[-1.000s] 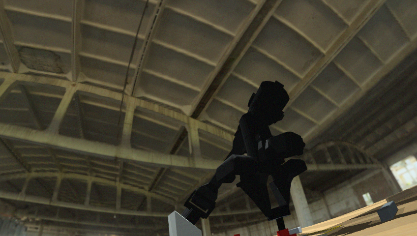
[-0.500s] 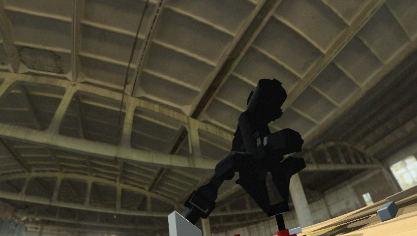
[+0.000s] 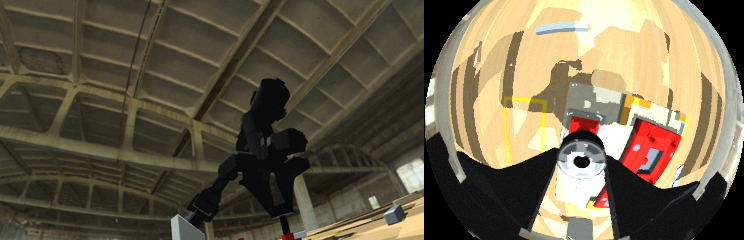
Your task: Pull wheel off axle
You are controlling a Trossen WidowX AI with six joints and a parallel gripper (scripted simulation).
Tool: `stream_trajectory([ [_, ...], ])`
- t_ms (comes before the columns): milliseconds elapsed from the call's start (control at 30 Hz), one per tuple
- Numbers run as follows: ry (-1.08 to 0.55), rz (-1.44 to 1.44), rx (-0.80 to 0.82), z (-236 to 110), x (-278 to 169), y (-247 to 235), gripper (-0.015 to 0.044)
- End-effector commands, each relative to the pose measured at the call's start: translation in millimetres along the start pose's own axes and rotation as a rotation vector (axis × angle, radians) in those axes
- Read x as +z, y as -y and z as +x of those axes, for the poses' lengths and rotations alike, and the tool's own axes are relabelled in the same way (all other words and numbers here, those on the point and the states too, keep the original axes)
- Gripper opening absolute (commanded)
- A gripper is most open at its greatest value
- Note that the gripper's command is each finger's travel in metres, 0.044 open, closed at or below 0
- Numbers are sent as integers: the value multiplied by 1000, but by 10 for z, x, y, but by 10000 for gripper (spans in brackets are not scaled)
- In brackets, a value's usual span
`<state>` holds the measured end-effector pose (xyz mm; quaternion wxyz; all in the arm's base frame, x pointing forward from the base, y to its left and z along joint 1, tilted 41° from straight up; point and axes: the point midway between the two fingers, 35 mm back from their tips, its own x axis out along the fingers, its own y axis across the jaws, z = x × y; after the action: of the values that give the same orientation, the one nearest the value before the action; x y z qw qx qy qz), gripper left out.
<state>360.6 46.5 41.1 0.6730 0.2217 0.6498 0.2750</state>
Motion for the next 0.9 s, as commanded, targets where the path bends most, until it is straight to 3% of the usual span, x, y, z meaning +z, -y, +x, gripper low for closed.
stream_trajectory([
  [0,0,-4,0,-17,-1,-2,0],
  [200,1,-4,0,-81,2,-1,0],
  [400,1,-3,-1,-389,-20,-9,0],
  [867,-1,2,0,-369,-247,-496,0],
])
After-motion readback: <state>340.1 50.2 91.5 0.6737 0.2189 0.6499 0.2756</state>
